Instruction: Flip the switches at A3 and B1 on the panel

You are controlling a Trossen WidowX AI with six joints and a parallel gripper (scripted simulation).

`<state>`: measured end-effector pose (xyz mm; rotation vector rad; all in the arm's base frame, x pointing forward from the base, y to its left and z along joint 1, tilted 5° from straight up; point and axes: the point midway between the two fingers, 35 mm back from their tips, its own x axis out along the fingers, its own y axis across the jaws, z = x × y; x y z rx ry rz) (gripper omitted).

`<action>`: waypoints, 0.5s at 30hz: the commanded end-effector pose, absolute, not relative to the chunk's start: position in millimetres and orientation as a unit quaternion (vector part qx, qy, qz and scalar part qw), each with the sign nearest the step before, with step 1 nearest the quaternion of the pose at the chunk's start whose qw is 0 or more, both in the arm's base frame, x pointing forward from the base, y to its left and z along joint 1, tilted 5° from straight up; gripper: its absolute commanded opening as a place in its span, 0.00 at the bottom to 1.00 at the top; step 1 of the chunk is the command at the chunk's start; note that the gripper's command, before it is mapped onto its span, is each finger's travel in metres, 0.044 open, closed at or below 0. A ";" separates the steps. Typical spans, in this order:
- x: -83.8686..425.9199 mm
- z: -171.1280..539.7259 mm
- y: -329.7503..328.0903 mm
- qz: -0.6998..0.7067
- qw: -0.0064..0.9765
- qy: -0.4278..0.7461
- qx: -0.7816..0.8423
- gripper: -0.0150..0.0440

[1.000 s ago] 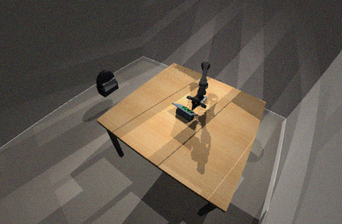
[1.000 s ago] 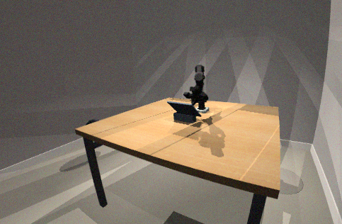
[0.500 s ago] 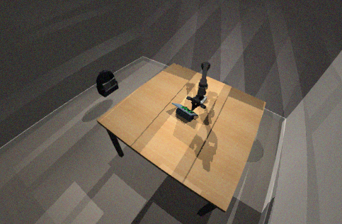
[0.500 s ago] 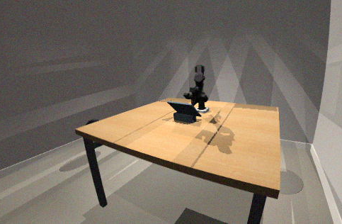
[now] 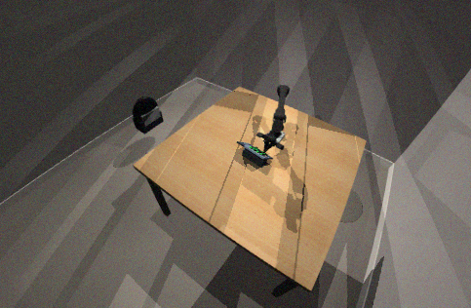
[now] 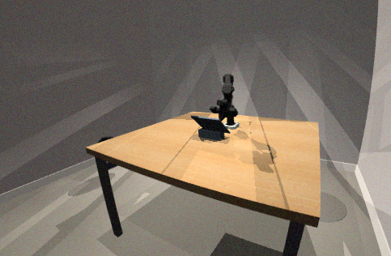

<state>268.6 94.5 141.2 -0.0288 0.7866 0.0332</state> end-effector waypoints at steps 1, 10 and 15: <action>268.3 139.6 95.1 0.019 0.922 0.386 -0.016 0.25; 268.7 139.3 95.1 0.019 0.922 0.386 -0.016 0.25; 269.2 138.8 95.1 0.019 0.922 0.386 -0.016 0.25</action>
